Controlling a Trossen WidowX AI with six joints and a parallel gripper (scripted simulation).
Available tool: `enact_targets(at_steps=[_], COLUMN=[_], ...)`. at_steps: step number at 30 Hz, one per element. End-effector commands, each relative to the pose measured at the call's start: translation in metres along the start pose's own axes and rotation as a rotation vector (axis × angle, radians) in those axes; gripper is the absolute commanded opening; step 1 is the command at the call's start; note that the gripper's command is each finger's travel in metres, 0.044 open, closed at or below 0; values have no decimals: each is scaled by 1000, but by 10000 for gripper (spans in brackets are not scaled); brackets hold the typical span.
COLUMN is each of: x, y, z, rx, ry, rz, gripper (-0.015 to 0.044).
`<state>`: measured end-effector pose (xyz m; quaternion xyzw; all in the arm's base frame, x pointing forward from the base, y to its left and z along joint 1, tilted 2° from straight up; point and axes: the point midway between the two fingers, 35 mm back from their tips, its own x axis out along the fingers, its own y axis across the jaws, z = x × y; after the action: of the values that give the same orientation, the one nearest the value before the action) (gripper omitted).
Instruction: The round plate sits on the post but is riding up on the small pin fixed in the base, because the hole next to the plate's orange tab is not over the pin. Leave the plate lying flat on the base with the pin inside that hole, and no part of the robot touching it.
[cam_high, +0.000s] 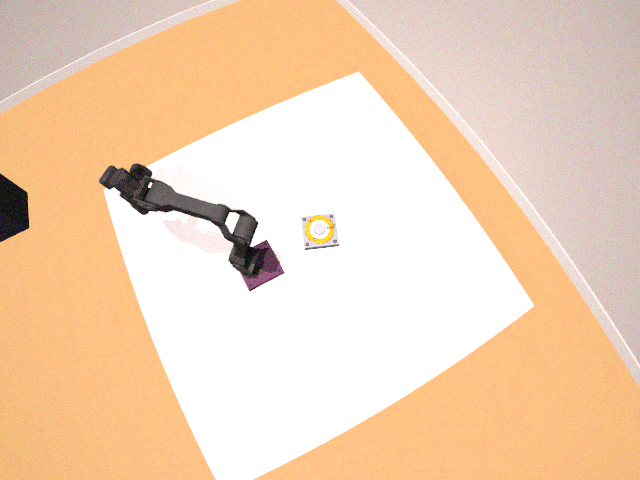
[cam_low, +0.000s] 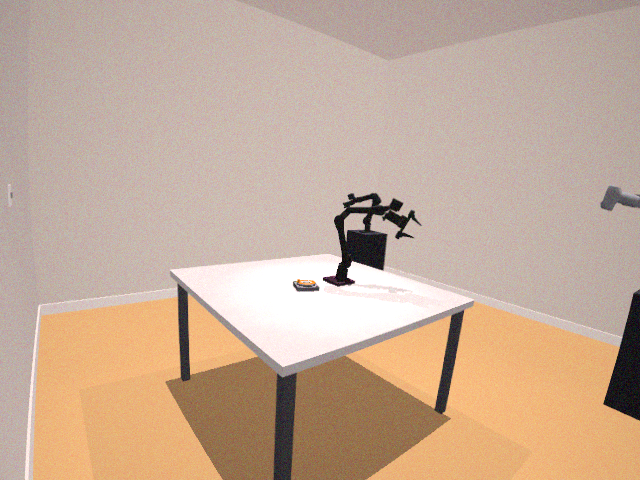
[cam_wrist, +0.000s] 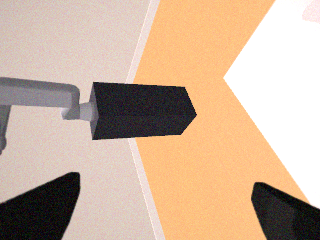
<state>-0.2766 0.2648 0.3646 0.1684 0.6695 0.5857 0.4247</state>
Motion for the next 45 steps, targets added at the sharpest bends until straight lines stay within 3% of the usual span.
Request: enact_targets(at_steps=[1, 9, 15, 26, 32, 34, 45], x=[1, 13, -8, -69, -133, -142, -267], y=[-1, -34, -74, -149, -211, -219, -321], z=[3, 119, 208, 315, 366, 371, 393], rx=[-3, -81, -87, -91, -58, -45, 167], ry=[-7, -245, -433, -589, -625, -631, -635], rz=[-3, -158, -312, -598, -810, -832, -1091], gripper=[374, 164, 6, 0, 0, 0, 0])
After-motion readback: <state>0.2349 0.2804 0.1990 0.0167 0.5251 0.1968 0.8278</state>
